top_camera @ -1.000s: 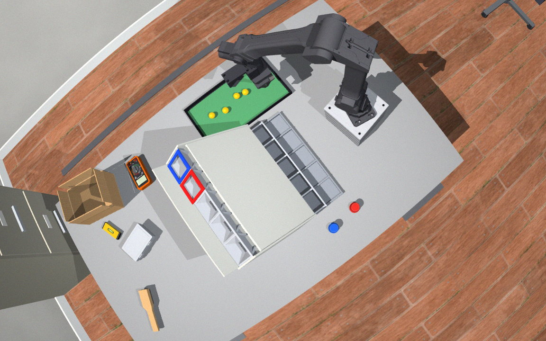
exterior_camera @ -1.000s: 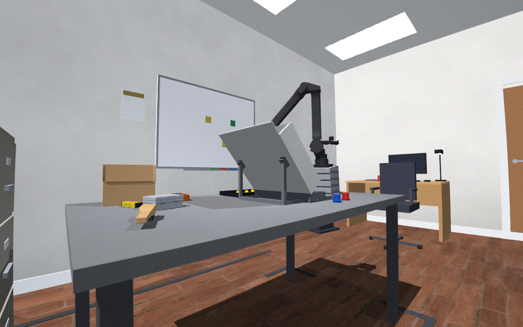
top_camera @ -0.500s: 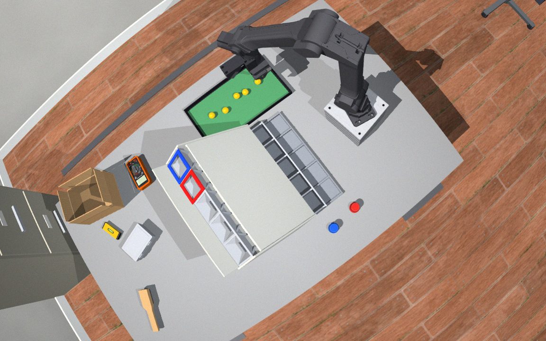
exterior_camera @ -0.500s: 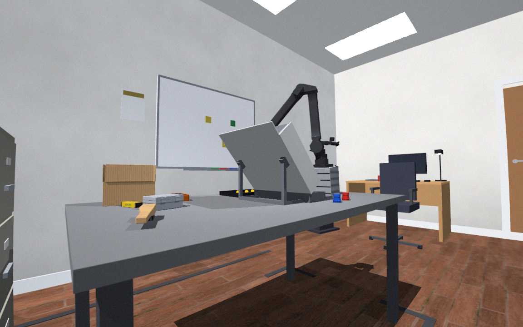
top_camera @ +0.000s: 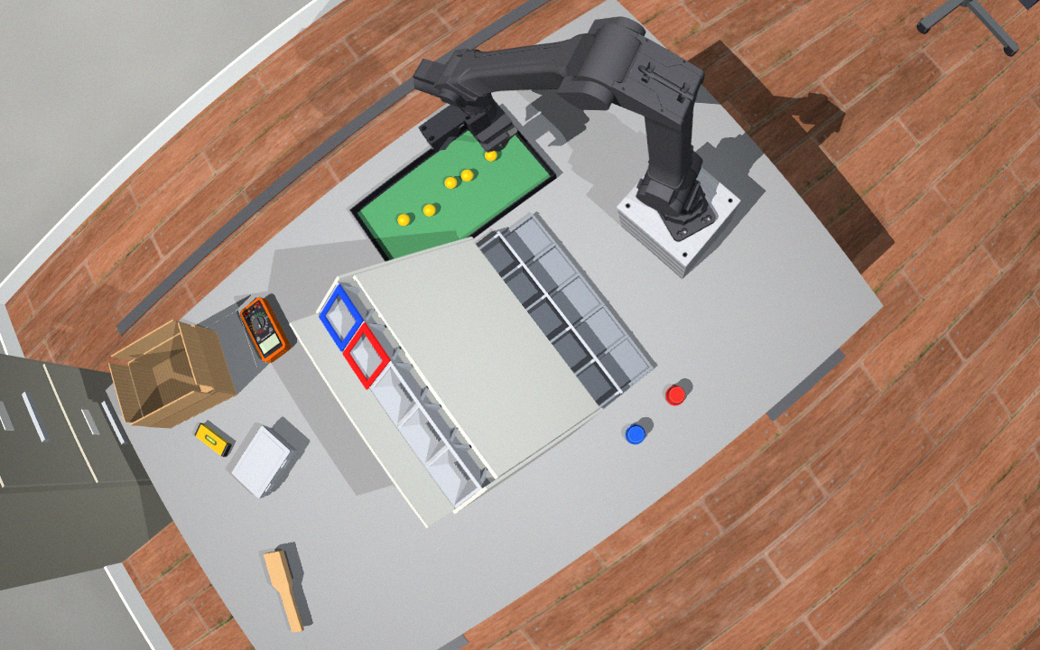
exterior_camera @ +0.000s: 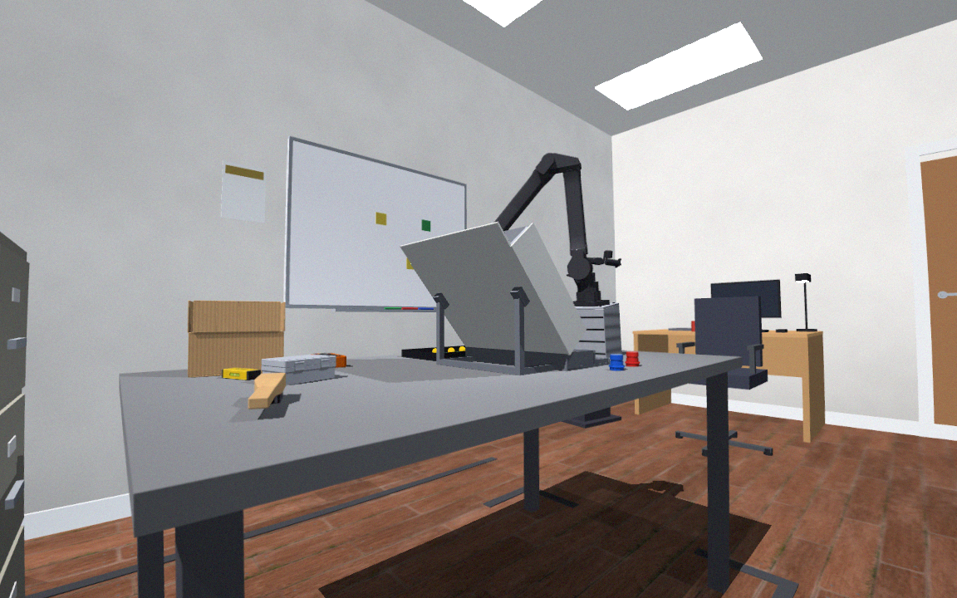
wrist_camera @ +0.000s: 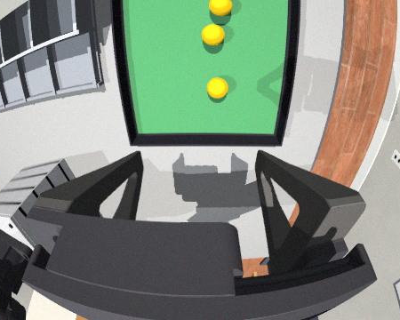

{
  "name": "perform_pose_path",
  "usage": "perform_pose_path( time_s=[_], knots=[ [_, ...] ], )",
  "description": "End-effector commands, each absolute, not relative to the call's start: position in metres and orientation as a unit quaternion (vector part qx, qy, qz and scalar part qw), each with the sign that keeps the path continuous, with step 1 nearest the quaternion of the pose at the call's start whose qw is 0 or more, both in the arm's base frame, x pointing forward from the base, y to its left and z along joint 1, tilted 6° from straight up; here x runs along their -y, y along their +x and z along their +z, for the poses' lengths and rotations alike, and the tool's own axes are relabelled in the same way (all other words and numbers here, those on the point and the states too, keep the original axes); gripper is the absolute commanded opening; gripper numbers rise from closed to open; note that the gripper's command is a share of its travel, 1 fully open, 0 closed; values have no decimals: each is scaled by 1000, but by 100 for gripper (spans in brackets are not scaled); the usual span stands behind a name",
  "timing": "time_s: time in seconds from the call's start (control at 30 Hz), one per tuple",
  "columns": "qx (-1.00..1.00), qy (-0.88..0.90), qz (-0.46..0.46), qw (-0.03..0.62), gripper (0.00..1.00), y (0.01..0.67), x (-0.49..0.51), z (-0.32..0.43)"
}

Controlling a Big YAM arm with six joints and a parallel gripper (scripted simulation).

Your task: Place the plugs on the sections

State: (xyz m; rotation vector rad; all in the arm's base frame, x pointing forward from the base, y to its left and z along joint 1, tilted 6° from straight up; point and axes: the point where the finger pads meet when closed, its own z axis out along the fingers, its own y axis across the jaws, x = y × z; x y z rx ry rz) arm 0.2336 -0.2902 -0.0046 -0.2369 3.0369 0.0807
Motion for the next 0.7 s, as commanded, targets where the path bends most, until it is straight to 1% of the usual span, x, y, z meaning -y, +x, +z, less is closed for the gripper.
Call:
perform_pose_path(
  time_s=[0.0,0.67],
  knots=[
    [-995,-81,11,58,80,246,312,4],
    [-995,-78,21,51,80,246,312,4]
  ],
)
